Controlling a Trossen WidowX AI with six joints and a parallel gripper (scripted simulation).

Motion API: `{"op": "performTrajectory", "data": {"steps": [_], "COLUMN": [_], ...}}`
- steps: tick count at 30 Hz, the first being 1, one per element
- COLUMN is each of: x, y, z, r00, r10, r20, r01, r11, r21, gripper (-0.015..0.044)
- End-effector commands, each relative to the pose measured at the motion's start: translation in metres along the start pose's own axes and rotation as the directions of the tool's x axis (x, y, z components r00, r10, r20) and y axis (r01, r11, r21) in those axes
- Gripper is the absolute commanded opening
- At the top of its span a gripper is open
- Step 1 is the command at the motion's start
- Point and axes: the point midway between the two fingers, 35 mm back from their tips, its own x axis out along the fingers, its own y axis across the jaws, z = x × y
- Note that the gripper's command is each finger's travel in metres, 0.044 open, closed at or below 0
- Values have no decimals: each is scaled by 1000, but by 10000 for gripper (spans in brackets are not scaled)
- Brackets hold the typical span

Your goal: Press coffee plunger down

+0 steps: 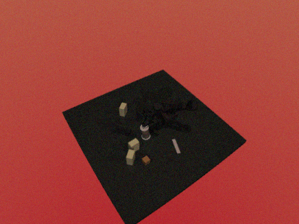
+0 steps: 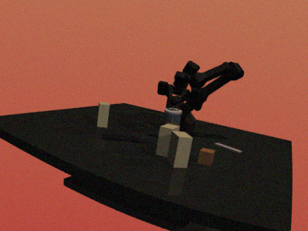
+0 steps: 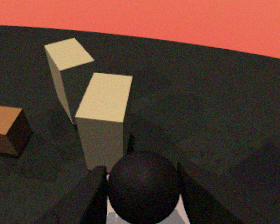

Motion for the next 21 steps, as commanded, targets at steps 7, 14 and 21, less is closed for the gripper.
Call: {"op": "performTrajectory", "data": {"steps": [7, 14, 21], "x": [5, 5, 6], "y": [0, -1, -2], "z": [-8, -8, -7], "r00": [1000, 1000, 1000], "r10": [11, 11, 11], "r20": [-27, -27, -27], "r01": [-10, -10, -10], "r11": [999, 999, 999], "r21": [31, 31, 31], "gripper": [129, 129, 129]}}
